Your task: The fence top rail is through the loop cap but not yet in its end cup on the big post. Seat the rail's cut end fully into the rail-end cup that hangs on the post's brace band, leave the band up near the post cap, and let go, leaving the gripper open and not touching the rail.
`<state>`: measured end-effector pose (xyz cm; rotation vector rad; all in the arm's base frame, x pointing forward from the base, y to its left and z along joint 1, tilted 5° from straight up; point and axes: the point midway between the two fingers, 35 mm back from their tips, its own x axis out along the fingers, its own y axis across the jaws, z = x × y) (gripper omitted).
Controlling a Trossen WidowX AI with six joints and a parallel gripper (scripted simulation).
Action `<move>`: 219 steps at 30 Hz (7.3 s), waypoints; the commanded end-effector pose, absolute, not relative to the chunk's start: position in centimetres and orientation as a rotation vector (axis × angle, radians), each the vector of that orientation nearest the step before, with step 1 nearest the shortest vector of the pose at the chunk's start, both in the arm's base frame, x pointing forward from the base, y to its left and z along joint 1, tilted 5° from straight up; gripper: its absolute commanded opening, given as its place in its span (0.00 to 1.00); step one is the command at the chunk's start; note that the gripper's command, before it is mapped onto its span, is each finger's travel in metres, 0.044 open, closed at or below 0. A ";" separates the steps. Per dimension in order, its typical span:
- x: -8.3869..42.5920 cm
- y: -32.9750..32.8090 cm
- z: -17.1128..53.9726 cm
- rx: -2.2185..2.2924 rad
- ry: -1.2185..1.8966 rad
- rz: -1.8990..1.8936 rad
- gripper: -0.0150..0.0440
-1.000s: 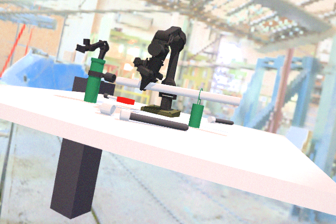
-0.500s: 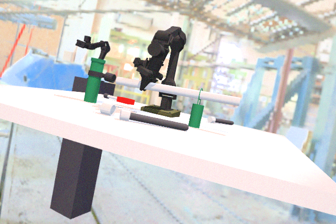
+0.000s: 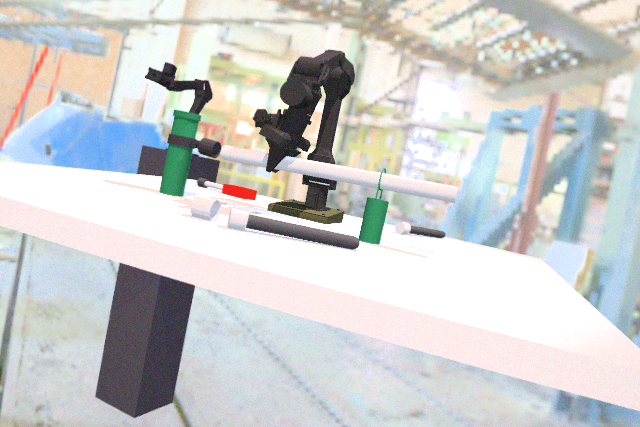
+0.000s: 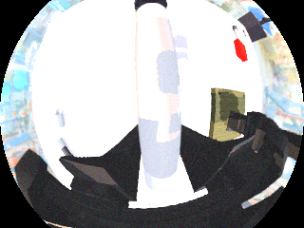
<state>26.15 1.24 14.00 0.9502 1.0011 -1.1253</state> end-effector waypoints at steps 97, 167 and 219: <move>26.5 -1.1 14.4 0.952 1.005 -1.128 0.25; 26.7 -2.5 14.7 0.959 1.019 -1.125 0.25; 26.9 -4.0 14.6 0.961 1.041 -1.125 0.25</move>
